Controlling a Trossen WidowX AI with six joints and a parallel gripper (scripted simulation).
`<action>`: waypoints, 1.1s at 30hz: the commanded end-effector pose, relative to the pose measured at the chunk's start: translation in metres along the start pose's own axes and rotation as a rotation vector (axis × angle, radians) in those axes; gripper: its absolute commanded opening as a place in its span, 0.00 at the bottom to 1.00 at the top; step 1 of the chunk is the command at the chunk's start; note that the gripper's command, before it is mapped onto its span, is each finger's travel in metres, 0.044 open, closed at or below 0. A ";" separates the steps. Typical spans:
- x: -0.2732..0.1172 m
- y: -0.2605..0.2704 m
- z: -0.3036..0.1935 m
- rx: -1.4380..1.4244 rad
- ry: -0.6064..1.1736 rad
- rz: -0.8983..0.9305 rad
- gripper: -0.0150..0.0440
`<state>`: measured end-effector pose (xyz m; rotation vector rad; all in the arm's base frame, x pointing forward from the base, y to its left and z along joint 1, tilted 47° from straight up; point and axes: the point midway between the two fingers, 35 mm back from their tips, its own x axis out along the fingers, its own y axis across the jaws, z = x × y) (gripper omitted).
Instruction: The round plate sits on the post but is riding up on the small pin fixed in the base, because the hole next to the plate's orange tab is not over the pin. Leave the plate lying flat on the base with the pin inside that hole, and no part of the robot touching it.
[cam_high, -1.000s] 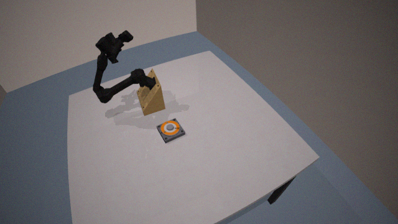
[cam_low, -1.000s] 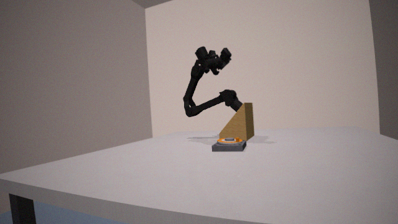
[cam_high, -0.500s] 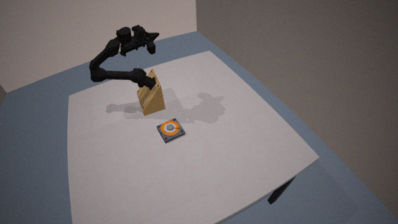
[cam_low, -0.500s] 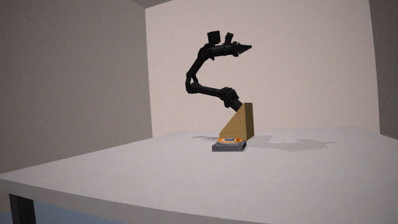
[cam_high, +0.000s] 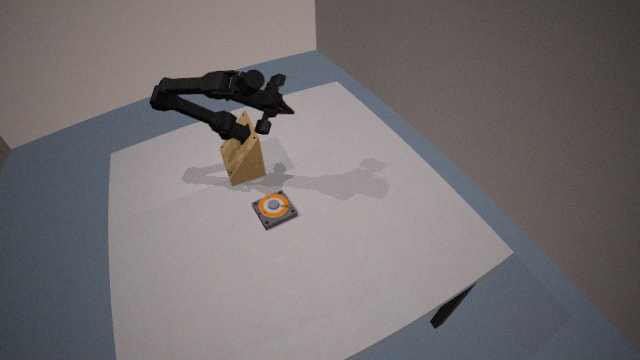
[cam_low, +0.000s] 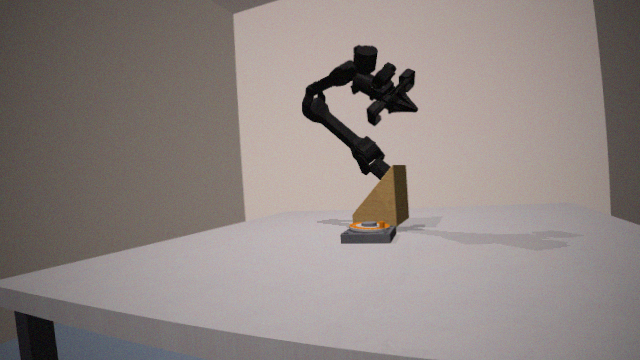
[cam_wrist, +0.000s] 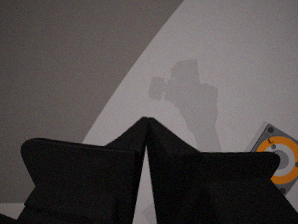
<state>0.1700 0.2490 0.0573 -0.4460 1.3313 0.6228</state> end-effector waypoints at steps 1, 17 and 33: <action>0.037 -0.067 0.002 0.196 0.096 -0.239 0.25; 0.098 -0.223 -0.053 0.426 0.383 -0.885 0.25; 0.124 -0.254 -0.073 0.426 0.383 -0.887 0.25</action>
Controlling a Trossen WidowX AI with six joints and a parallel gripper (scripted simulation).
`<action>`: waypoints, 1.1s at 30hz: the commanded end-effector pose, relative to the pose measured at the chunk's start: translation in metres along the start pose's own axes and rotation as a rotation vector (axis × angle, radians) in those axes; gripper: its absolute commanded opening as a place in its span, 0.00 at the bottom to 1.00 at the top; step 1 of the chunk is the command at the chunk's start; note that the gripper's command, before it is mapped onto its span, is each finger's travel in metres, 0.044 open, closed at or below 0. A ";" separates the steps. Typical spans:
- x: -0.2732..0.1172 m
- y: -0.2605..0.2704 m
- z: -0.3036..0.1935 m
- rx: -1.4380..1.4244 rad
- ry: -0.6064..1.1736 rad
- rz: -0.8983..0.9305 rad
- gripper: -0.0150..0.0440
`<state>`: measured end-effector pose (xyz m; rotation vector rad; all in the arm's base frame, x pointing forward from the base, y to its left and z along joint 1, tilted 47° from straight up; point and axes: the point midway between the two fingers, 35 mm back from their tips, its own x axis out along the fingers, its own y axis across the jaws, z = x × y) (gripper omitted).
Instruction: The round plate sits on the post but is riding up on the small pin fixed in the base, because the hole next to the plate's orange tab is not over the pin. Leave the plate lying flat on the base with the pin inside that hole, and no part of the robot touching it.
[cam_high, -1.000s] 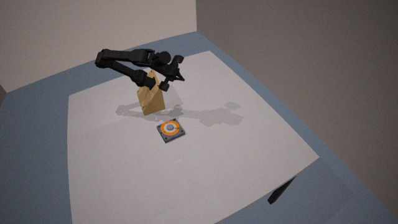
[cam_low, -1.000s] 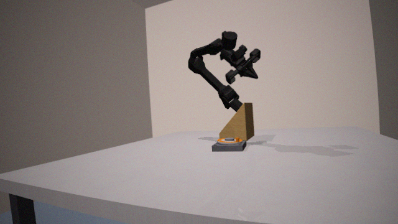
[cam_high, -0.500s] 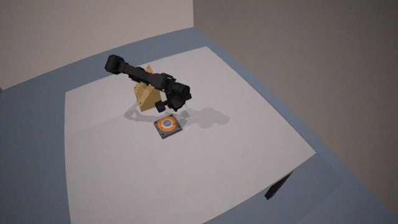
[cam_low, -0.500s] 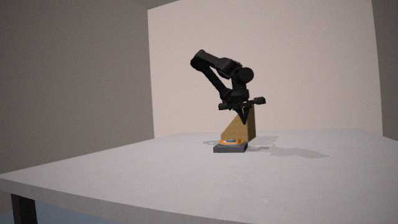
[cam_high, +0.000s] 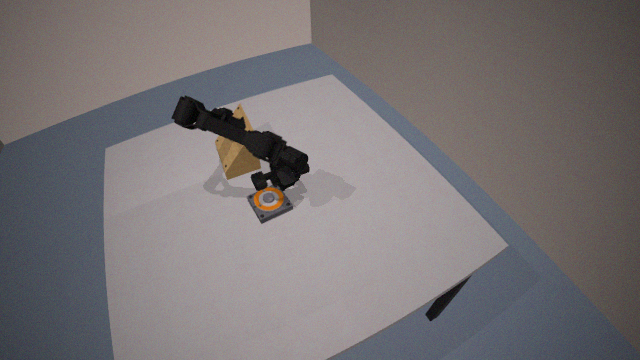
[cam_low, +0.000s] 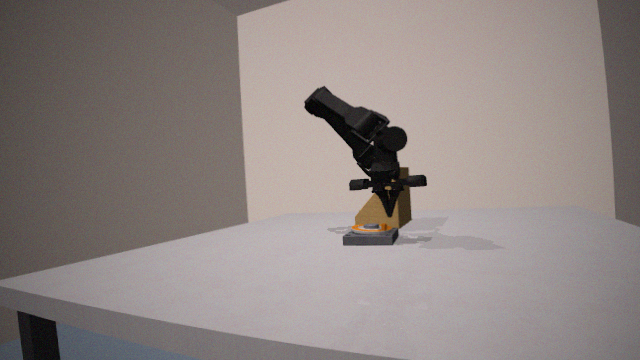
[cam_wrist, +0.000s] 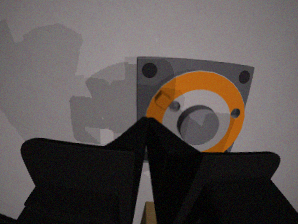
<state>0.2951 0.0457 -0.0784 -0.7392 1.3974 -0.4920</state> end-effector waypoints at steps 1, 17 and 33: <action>0.022 -0.002 -0.003 -0.010 0.008 -0.011 0.25; 0.023 -0.006 0.011 -0.009 0.007 -0.011 0.25; 0.023 -0.008 0.015 -0.009 0.007 -0.011 0.25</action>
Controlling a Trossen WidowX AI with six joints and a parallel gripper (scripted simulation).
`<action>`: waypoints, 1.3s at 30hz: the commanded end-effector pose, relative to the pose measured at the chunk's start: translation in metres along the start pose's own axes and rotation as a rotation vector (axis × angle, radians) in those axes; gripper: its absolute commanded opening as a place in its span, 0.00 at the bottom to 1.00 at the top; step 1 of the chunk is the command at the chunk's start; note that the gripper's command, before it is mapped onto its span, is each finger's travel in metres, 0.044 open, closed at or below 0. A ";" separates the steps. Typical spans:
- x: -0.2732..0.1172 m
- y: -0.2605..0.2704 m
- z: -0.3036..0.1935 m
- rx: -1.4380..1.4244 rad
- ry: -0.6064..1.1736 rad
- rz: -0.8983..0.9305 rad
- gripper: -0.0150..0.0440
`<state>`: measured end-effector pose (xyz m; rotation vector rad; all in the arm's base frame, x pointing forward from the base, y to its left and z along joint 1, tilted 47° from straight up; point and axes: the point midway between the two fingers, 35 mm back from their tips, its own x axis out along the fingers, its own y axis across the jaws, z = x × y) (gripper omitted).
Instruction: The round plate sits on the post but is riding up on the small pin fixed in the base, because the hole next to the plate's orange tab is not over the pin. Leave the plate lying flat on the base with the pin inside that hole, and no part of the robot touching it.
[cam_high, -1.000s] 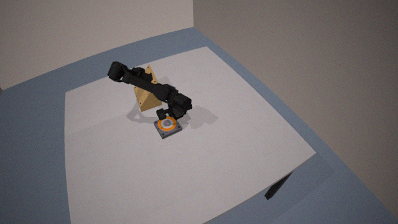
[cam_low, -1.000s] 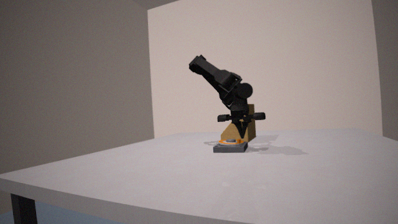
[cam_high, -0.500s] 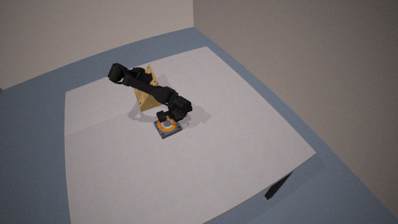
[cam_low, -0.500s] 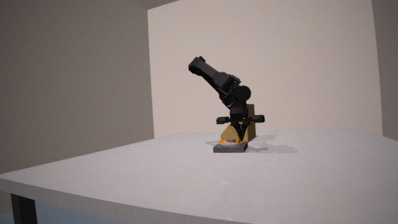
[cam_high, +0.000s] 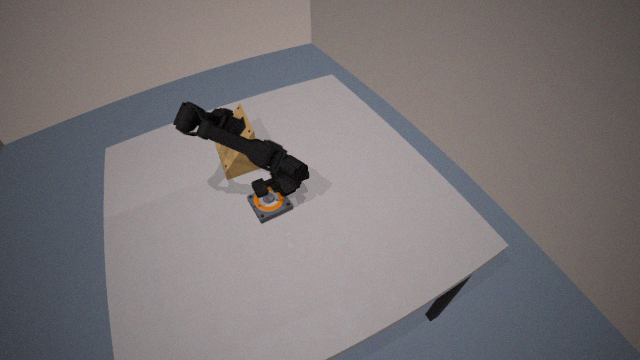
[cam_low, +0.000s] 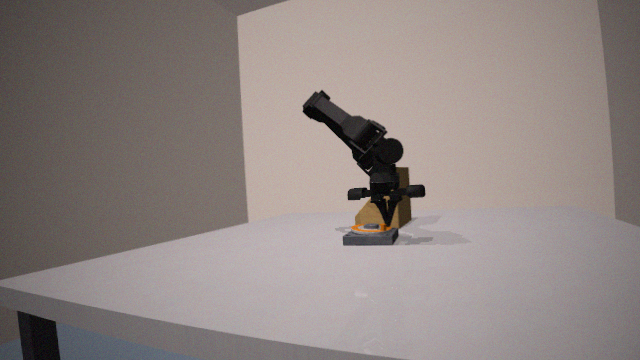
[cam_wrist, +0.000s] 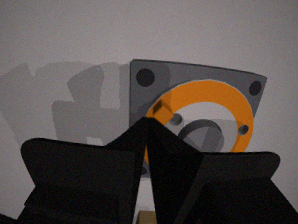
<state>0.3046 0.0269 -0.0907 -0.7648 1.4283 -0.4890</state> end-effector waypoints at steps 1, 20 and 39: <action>0.000 -0.003 0.009 0.020 -0.018 -0.003 0.25; -0.001 -0.003 0.009 0.020 -0.018 -0.003 0.25; -0.001 -0.008 0.015 0.021 -0.018 -0.004 0.25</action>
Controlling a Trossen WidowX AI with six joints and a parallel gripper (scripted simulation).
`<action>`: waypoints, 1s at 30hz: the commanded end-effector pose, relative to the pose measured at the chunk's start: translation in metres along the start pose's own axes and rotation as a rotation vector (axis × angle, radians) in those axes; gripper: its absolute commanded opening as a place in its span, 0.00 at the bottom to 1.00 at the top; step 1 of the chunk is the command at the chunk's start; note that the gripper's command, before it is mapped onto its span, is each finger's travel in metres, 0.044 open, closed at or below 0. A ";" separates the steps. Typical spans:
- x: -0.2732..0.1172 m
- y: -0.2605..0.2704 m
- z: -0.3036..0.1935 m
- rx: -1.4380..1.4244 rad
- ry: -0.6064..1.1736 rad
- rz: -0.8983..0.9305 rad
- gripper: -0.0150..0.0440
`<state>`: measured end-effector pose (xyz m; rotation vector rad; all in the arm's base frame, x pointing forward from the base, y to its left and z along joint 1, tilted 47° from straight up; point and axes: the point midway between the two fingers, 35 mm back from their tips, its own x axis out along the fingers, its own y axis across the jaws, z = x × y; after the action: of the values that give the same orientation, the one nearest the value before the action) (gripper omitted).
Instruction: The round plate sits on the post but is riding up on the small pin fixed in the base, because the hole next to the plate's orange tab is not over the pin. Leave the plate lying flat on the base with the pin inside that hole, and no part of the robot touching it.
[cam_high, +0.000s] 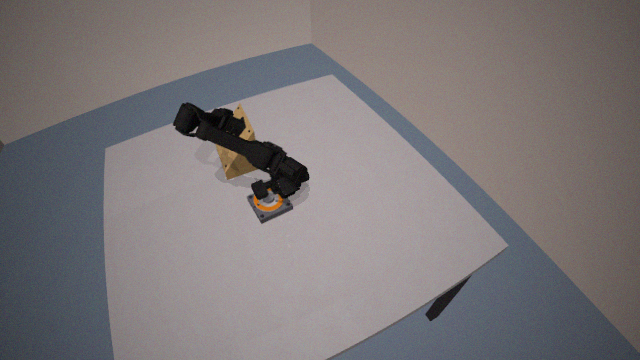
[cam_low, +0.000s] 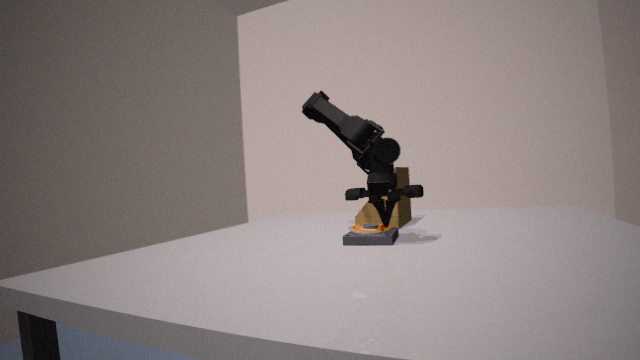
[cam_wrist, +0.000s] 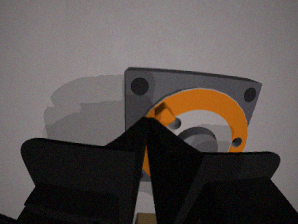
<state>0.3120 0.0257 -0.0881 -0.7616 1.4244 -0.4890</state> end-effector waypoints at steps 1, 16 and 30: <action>-0.001 -0.004 0.009 0.017 -0.015 -0.005 0.25; -0.001 -0.010 0.016 0.017 -0.015 -0.005 0.25; -0.001 -0.018 0.021 0.018 -0.015 -0.006 0.25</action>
<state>0.3271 0.0200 -0.0792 -0.7585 1.4174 -0.4913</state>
